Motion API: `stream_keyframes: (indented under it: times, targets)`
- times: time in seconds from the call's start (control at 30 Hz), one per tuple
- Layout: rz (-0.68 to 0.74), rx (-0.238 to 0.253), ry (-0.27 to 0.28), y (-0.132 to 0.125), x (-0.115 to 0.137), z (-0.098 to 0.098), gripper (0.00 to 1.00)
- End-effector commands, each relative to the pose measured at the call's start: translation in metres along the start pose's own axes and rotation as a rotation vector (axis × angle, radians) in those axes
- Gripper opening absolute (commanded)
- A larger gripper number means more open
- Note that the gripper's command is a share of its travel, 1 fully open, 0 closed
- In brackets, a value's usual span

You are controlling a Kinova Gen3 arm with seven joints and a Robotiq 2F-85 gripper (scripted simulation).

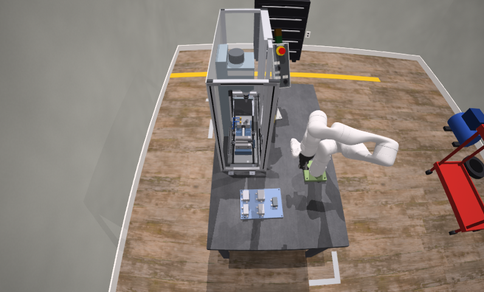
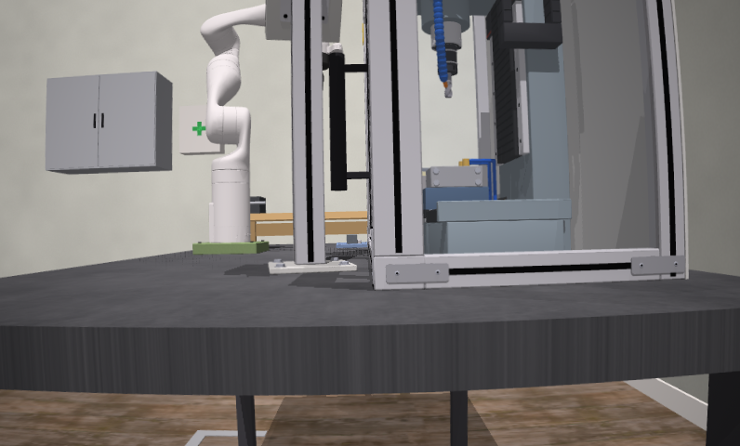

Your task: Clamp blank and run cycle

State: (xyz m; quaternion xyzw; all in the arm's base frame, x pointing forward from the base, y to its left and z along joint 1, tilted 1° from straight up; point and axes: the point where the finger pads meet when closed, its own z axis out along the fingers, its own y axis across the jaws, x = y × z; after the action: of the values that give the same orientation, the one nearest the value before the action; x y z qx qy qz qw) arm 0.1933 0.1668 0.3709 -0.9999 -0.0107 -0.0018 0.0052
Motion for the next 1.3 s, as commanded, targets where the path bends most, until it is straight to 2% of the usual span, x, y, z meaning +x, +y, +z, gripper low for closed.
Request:
stream_keyframes:
  times: [0.0,0.27,0.43,0.83,1.0,1.27]
  targets:
    - [0.002,0.0,0.002,-0.008,0.002,0.002,0.1]
    - [0.002,0.0,0.002,-0.008,0.002,0.002,0.1]
    - [0.002,0.0,0.002,-0.066,0.002,0.018,0.1]
    - [0.002,0.0,0.002,-0.066,0.002,0.018,0.1]
    - [0.002,0.0,0.002,-0.124,0.002,0.035,0.1]
    - [0.002,0.0,0.002,-0.124,0.002,0.035,0.1]
